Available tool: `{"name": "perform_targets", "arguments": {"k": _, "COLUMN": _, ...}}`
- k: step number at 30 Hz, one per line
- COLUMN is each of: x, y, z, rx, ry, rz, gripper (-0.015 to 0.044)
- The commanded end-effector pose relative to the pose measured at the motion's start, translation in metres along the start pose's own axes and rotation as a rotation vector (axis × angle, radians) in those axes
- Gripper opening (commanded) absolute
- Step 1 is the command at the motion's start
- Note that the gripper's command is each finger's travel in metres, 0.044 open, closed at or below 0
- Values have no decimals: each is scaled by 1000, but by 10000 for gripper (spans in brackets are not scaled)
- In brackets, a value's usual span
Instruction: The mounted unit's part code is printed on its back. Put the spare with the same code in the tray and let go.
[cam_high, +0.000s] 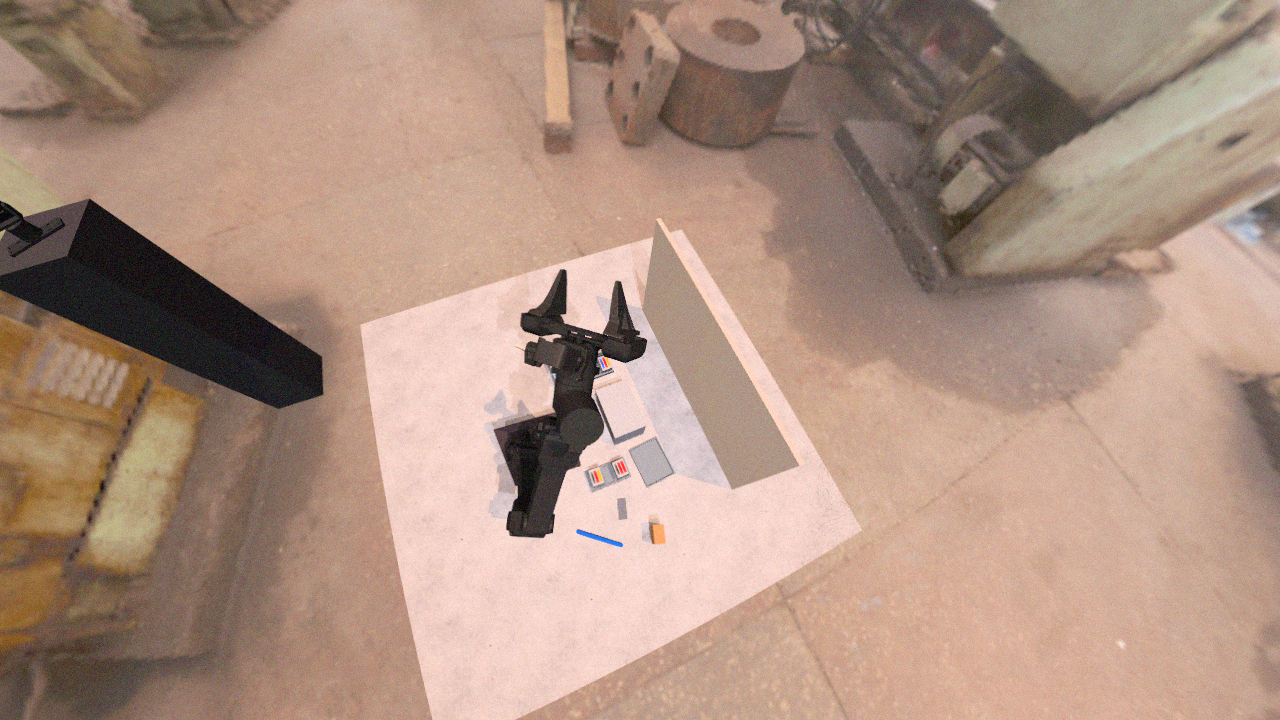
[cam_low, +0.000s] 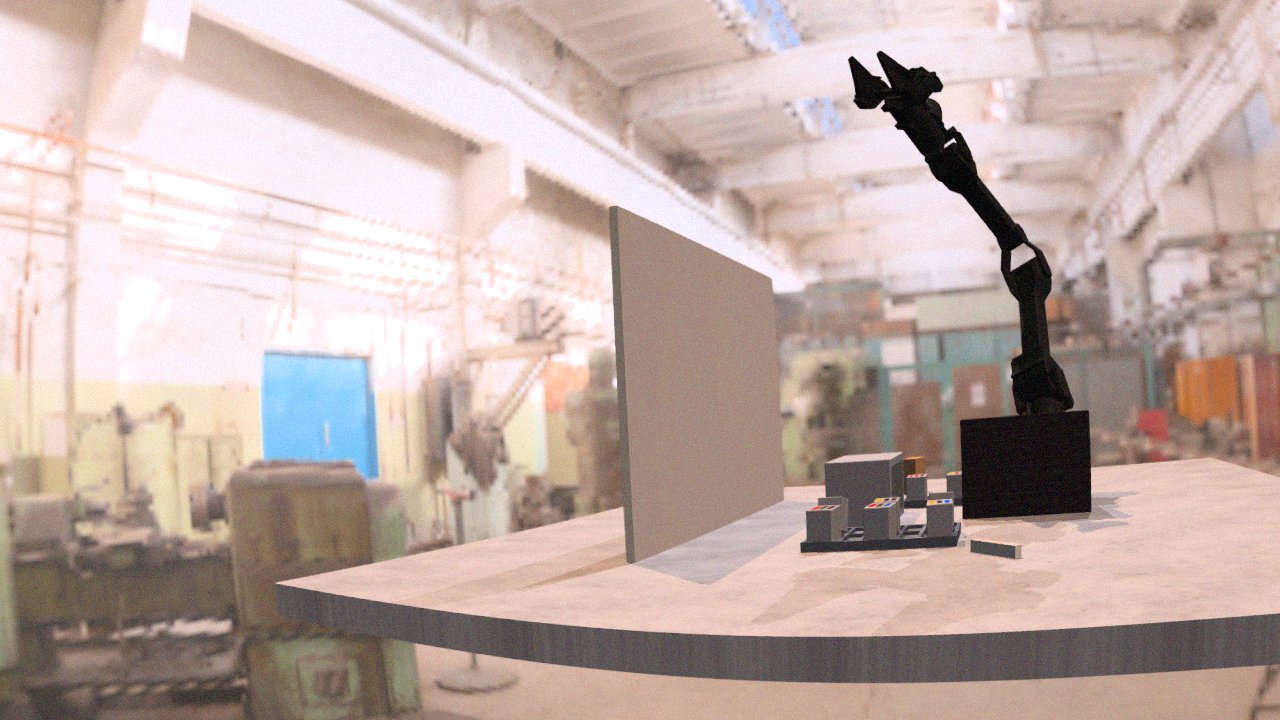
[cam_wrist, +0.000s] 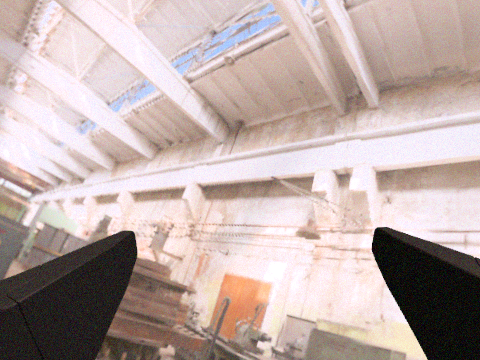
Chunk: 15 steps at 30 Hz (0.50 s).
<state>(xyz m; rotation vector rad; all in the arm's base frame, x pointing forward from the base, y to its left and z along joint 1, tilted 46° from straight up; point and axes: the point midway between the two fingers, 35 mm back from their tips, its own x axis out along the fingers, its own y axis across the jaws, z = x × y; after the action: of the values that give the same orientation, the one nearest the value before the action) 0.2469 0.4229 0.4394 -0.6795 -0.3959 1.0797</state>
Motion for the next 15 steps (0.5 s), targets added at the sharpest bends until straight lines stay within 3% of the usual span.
{"name": "perform_targets", "arguments": {"k": 1, "x": 14, "y": 4, "z": -73, "rx": 96, "ry": 236, "rz": 19, "gripper": 440}}
{"name": "perform_targets", "arguments": {"k": 8, "x": 12, "y": 13, "z": -168, "rx": 306, "ry": 568, "rz": 4, "gripper": 440}}
{"name": "perform_targets", "arguments": {"k": 15, "x": -23, "y": 26, "z": -278, "rx": 538, "ry": 998, "rz": -89, "gripper": 440}}
